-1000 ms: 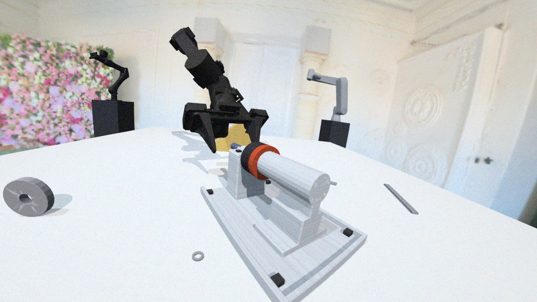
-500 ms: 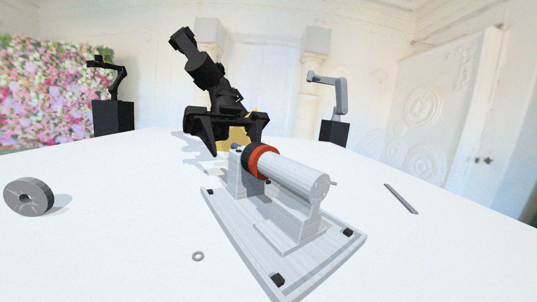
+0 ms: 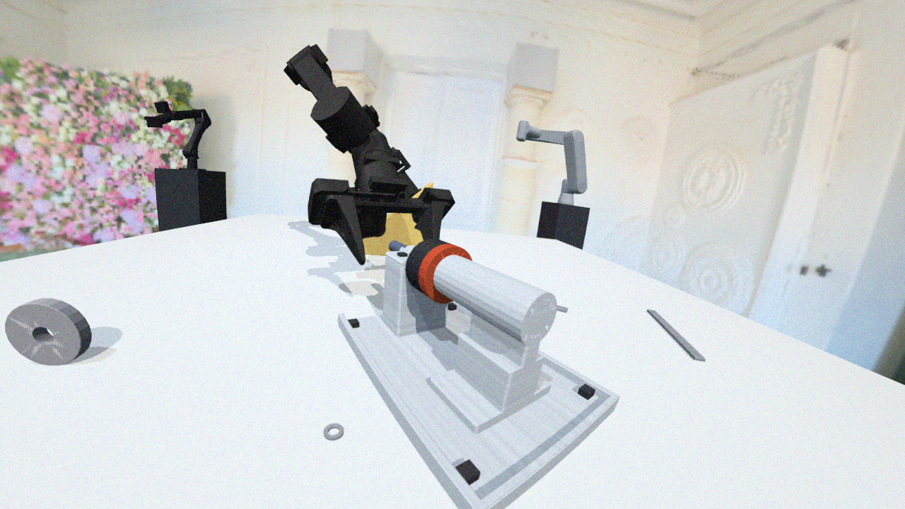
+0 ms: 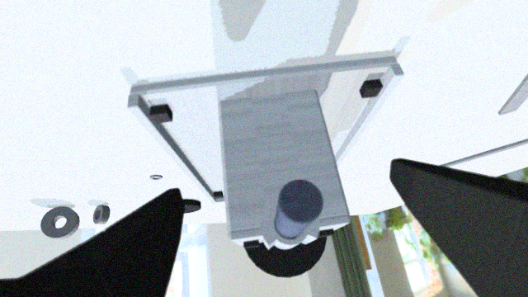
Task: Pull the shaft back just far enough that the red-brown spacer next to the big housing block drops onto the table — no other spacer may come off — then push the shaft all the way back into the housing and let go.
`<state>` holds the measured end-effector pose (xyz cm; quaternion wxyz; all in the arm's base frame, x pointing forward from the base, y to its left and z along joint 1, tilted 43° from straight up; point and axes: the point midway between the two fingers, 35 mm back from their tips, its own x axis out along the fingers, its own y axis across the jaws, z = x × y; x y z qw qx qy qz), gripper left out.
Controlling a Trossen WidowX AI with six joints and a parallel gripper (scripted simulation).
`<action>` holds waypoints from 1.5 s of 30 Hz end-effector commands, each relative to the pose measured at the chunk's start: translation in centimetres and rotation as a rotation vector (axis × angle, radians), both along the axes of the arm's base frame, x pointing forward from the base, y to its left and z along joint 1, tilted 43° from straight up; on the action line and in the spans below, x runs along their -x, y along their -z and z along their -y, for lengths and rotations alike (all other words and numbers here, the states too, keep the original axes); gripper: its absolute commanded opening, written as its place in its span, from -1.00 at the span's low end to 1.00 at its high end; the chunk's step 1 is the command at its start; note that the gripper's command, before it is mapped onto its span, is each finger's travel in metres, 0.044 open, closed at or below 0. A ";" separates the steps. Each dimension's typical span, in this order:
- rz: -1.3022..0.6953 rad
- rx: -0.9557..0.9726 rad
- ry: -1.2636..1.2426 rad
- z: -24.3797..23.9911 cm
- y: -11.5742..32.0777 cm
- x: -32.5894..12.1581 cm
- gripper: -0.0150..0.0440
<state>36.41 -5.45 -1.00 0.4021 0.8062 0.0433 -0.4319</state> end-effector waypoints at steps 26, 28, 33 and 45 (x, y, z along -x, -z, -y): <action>0.002 0.000 -0.006 0.4 1.3 -1.2 1.00; 0.002 0.000 -0.006 0.4 1.3 -1.2 1.00; 0.001 0.000 0.000 0.5 1.3 -1.1 0.64; 0.001 0.000 0.000 0.5 1.3 -1.1 -0.36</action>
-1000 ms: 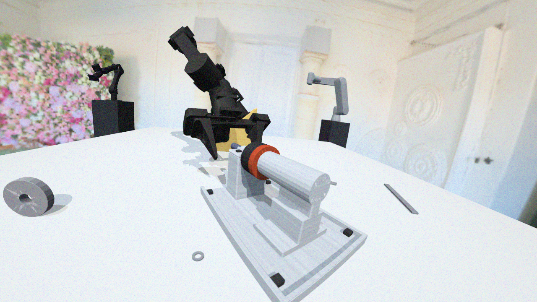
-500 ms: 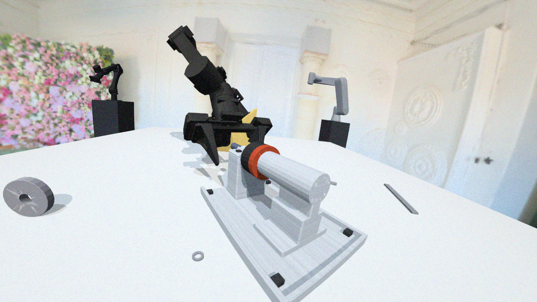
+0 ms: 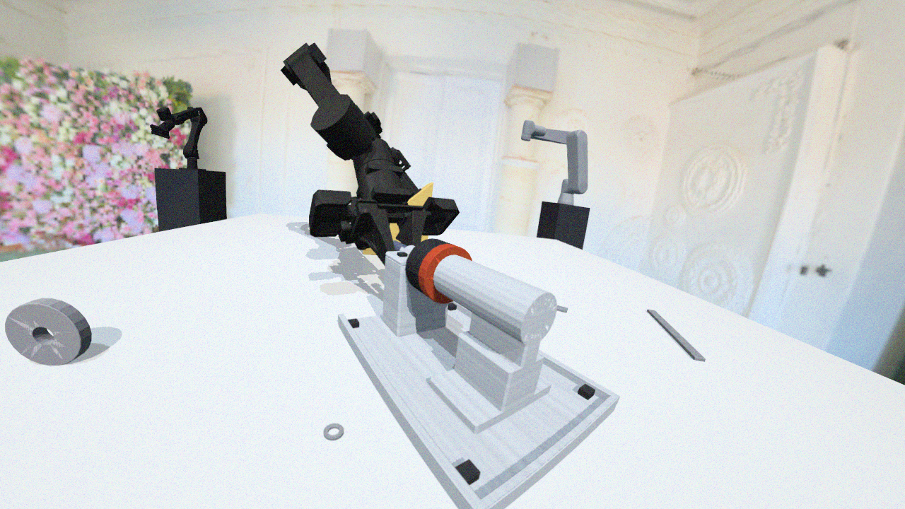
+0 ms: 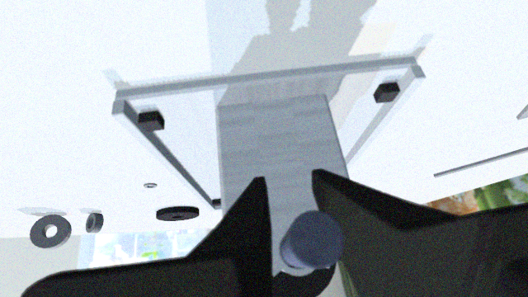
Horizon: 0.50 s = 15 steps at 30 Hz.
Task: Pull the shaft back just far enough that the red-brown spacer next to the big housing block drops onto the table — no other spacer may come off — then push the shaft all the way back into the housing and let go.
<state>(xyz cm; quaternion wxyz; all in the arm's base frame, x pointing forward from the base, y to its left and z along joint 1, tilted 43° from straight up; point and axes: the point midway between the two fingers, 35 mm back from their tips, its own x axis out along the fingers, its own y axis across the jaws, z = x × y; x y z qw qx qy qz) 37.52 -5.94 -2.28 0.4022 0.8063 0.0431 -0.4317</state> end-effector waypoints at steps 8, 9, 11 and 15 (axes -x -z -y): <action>0.001 0.000 -0.004 0.0 0.0 0.1 -0.49; 0.001 0.000 -0.005 0.1 -0.1 0.2 -0.49; 0.001 0.000 -0.006 0.1 -0.1 0.3 -0.49; 0.001 0.000 -0.006 0.2 -0.2 0.6 -0.49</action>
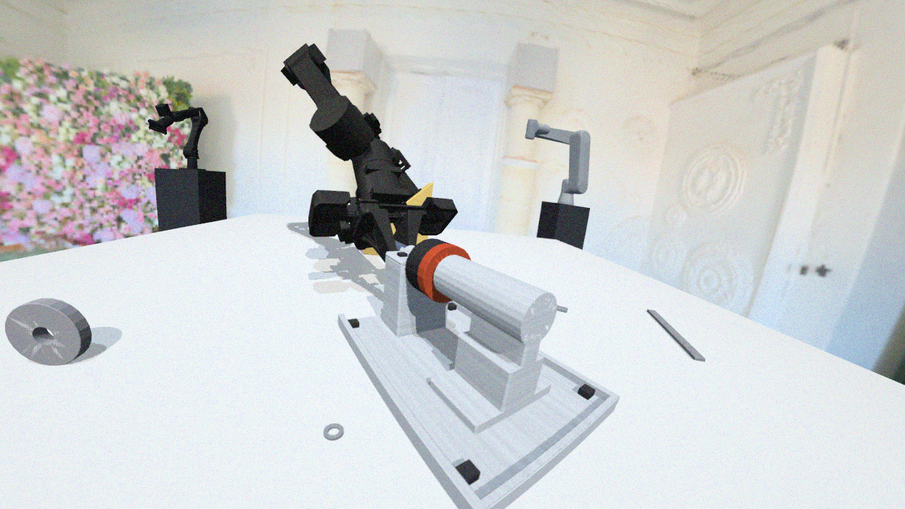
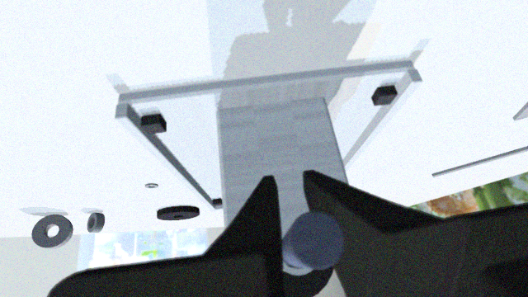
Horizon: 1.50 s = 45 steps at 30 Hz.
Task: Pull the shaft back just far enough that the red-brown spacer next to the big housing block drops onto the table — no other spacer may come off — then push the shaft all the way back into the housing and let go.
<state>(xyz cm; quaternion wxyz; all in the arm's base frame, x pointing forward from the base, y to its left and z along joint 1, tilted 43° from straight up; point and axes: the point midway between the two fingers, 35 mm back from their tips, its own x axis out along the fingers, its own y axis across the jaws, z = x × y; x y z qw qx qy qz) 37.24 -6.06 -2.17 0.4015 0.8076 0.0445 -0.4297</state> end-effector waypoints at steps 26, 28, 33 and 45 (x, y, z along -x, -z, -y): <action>-0.002 0.004 -0.003 0.4 -0.4 1.3 -0.49; -0.002 0.004 -0.003 0.4 -0.4 1.4 -0.49; -0.003 0.004 -0.003 0.4 -0.4 1.4 -0.49; -0.003 0.004 -0.003 0.5 -0.5 1.5 -0.49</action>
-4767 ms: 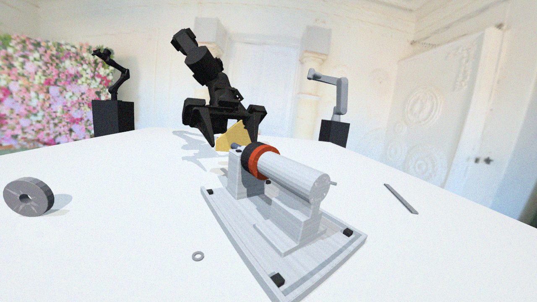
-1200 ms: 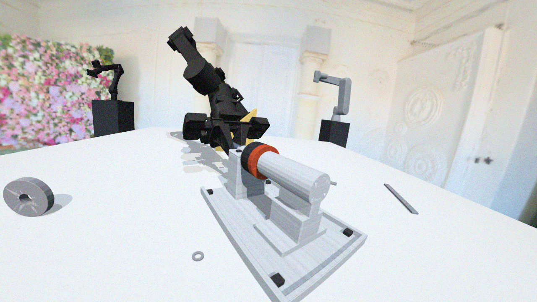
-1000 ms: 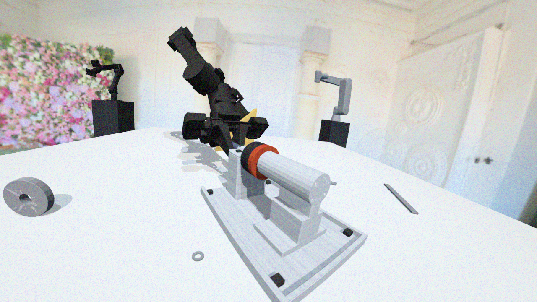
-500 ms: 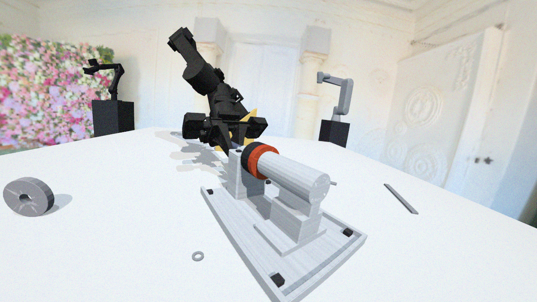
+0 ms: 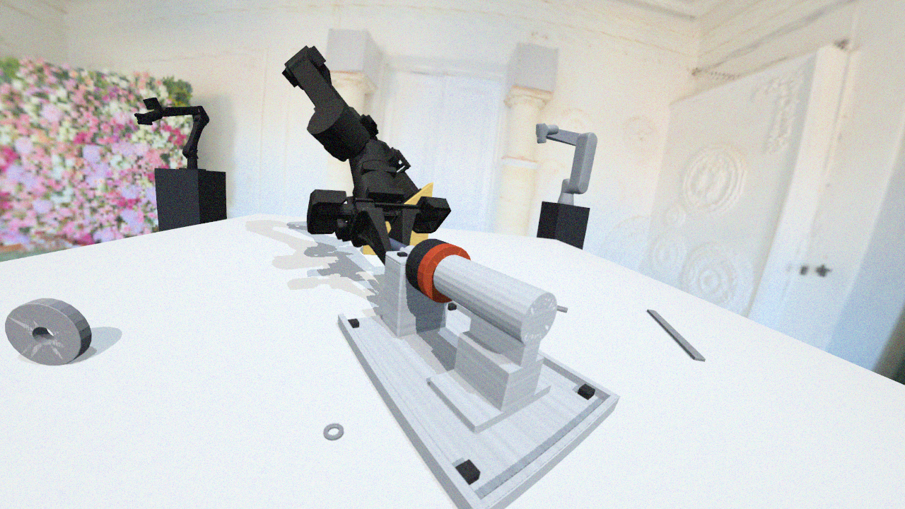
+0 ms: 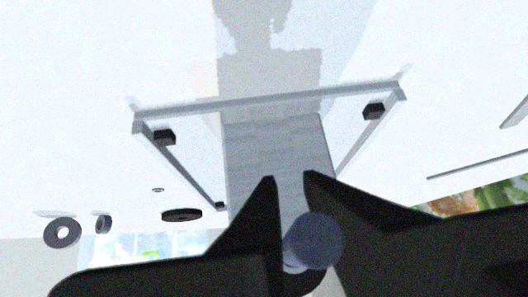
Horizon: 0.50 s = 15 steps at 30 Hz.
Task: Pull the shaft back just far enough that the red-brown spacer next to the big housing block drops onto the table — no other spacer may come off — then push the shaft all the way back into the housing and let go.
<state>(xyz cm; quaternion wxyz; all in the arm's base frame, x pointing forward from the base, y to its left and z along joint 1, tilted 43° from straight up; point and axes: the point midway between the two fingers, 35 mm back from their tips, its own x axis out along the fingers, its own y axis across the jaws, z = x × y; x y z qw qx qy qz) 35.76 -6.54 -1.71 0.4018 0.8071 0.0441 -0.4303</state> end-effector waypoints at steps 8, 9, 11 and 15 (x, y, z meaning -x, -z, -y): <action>-0.002 0.003 -0.003 0.0 0.0 0.1 -0.49; -0.002 0.003 -0.003 0.0 0.0 0.2 -0.49; -0.002 0.003 -0.003 0.0 0.0 0.2 -0.49; -0.002 0.003 -0.003 0.1 -0.1 0.2 -0.49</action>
